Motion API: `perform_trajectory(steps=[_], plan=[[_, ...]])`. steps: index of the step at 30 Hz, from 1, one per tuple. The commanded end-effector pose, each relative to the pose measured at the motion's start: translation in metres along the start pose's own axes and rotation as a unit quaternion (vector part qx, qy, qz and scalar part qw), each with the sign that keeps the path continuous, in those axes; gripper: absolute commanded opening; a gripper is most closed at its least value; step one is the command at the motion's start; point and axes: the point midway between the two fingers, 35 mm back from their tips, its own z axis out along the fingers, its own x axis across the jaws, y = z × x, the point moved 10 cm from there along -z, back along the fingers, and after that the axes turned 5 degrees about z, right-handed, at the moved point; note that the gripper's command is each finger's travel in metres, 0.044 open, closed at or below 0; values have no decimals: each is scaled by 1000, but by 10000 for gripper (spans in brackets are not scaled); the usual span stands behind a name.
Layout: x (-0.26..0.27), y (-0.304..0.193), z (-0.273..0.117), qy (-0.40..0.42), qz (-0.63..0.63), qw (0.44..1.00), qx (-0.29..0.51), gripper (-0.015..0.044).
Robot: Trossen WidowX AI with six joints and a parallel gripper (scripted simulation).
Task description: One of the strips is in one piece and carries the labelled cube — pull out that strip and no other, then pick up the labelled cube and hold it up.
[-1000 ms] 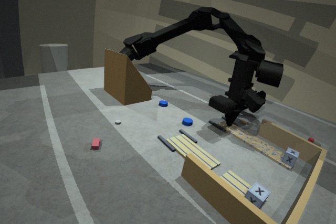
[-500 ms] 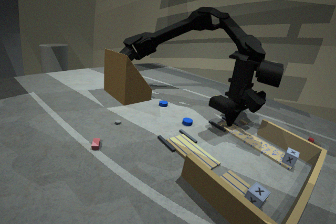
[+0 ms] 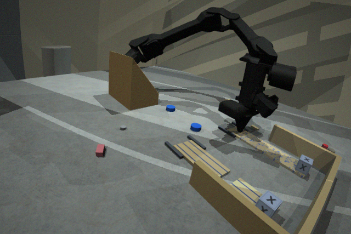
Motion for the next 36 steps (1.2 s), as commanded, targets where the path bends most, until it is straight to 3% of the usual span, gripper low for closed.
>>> perform_trajectory(steps=[1, 36], plan=[[1, 0, 4, -3, 0, 1000, 2, 0], [-1, -23, 6, -3, 0, 1000, 2, 0]])
